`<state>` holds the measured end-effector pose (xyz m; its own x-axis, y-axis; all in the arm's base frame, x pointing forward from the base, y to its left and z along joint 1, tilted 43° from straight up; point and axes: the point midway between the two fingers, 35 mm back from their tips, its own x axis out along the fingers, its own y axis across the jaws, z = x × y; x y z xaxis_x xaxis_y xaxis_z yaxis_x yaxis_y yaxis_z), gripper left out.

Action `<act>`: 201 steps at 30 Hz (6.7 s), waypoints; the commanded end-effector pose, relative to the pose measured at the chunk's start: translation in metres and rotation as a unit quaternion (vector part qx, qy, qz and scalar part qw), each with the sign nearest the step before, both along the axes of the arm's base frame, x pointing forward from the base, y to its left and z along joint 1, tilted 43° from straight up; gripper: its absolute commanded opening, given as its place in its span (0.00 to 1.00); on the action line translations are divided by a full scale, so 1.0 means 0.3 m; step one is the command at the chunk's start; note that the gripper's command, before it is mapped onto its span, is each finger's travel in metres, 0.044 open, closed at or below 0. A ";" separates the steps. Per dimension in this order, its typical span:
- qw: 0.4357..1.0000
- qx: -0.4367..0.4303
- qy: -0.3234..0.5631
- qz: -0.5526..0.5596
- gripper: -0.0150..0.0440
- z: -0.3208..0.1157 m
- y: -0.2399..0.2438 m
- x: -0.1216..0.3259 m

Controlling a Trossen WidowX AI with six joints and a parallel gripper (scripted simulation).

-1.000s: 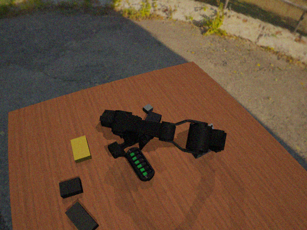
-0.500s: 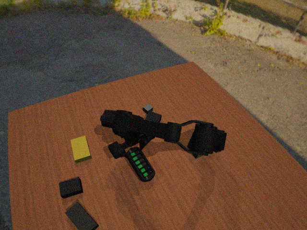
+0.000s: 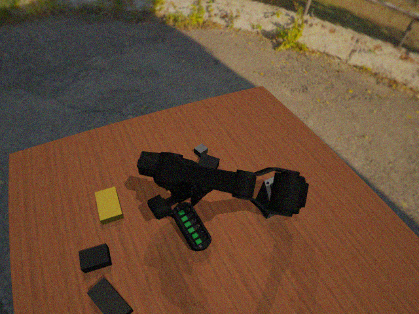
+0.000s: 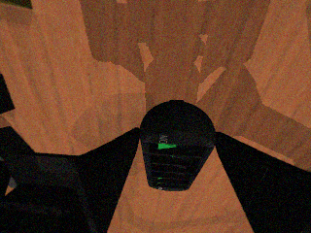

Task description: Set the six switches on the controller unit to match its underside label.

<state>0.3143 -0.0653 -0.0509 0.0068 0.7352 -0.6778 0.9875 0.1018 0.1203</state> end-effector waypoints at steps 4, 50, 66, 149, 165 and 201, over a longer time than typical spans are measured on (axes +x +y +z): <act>1.000 -0.006 0.002 -0.003 0.82 0.025 0.001 -0.005; 0.999 -0.053 -0.002 -0.009 0.82 0.150 0.012 -0.020; 0.998 -0.069 -0.003 -0.011 0.82 0.193 0.024 -0.026; 0.988 -0.154 -0.011 -0.021 0.83 0.394 0.143 -0.060; 0.986 -0.162 -0.012 -0.022 0.83 0.427 0.172 -0.066; 0.991 -0.130 -0.008 -0.018 0.83 0.489 0.206 -0.077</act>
<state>0.2925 -0.0082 0.0931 0.0504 0.5197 -0.8529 0.9900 0.0870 0.1115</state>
